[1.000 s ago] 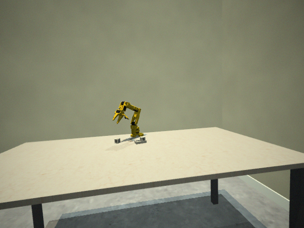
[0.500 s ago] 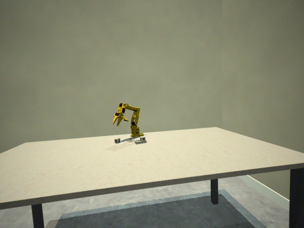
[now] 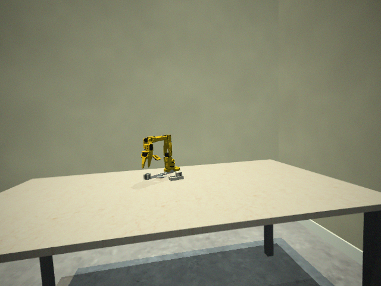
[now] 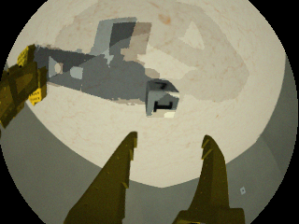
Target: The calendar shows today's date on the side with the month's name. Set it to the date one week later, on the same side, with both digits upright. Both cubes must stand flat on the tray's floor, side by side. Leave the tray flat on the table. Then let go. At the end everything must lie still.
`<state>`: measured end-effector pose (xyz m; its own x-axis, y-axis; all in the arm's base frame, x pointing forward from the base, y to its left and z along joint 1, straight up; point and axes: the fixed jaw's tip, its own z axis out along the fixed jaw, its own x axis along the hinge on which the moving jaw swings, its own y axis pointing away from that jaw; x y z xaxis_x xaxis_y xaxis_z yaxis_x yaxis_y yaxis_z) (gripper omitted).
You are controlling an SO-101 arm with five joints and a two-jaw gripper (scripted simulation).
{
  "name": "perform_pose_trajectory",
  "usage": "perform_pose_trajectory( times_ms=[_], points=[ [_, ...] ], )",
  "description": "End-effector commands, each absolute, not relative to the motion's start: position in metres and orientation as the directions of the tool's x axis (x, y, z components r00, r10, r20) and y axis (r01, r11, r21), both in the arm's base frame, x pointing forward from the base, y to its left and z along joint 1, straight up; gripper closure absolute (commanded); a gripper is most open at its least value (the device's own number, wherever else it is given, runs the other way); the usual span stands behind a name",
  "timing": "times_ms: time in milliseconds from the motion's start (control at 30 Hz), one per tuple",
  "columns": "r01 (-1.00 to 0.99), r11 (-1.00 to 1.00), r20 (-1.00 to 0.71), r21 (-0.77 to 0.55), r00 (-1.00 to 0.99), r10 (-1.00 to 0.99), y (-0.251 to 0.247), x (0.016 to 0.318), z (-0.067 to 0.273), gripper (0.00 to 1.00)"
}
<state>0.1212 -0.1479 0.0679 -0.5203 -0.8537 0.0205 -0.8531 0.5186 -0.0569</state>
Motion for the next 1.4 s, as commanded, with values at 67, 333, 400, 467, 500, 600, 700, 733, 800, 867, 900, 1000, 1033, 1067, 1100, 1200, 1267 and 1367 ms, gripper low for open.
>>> perform_pose_trajectory(
  times_ms=[67, 333, 400, 467, 500, 600, 700, 733, 800, 867, 900, 1000, 1033, 1067, 1100, 1200, 1267, 1367],
  points=[
    [-0.851, 0.522, 0.019, -0.06, -0.524, -0.851, -0.1486, 0.124, 0.0667, 0.65],
    [-0.851, 0.522, 0.019, -0.06, -0.524, -0.851, -0.1486, 0.124, 0.0667, 0.65],
    [-0.851, 0.522, 0.019, -0.06, -0.524, -0.851, -0.1486, 0.124, 0.0667, 0.65],
    [-0.851, 0.522, 0.019, -0.06, -0.524, -0.851, -0.1486, 0.124, 0.0667, 0.65],
    [-0.851, 0.522, 0.019, -0.06, -0.524, -0.851, -0.1486, 0.124, 0.0667, 0.65],
    [-0.851, 0.522, 0.019, -0.06, -0.524, -0.851, -0.1486, 0.124, 0.0667, 0.65],
    [-0.851, 0.522, 0.019, -0.06, -0.524, -0.851, -0.1486, 0.124, 0.0667, 0.65],
    [-0.847, 0.531, 0.007, -0.024, -0.531, -0.847, -0.1459, 0.1255, 0.06, 0.65],
    [-0.847, 0.531, 0.007, -0.024, -0.531, -0.847, -0.1459, 0.1255, 0.06, 0.65],
    [-0.847, 0.531, 0.007, -0.024, -0.531, -0.847, -0.1459, 0.1255, 0.06, 0.65],
    [-0.847, 0.531, 0.007, -0.024, -0.531, -0.847, -0.1459, 0.1255, 0.06, 0.65],
    [-0.847, 0.531, 0.007, -0.024, -0.531, -0.847, -0.1459, 0.1255, 0.06, 0.65],
    [-0.847, 0.531, 0.007, -0.024, -0.531, -0.847, -0.1459, 0.1255, 0.06, 0.65],
    [-0.847, 0.531, 0.007, -0.024, -0.531, -0.847, -0.1459, 0.1255, 0.06, 0.65],
    [-0.847, 0.531, 0.007, -0.024, -0.531, -0.847, -0.1459, 0.1255, 0.06, 0.65],
    [-0.847, 0.531, 0.007, -0.024, -0.531, -0.847, -0.1459, 0.1255, 0.06, 0.65],
    [-0.847, 0.531, 0.007, -0.024, -0.531, -0.847, -0.1459, 0.1255, 0.06, 0.65],
    [-0.847, 0.531, 0.007, -0.024, -0.531, -0.847, -0.1459, 0.1256, 0.0599, 0.65]
  ],
)
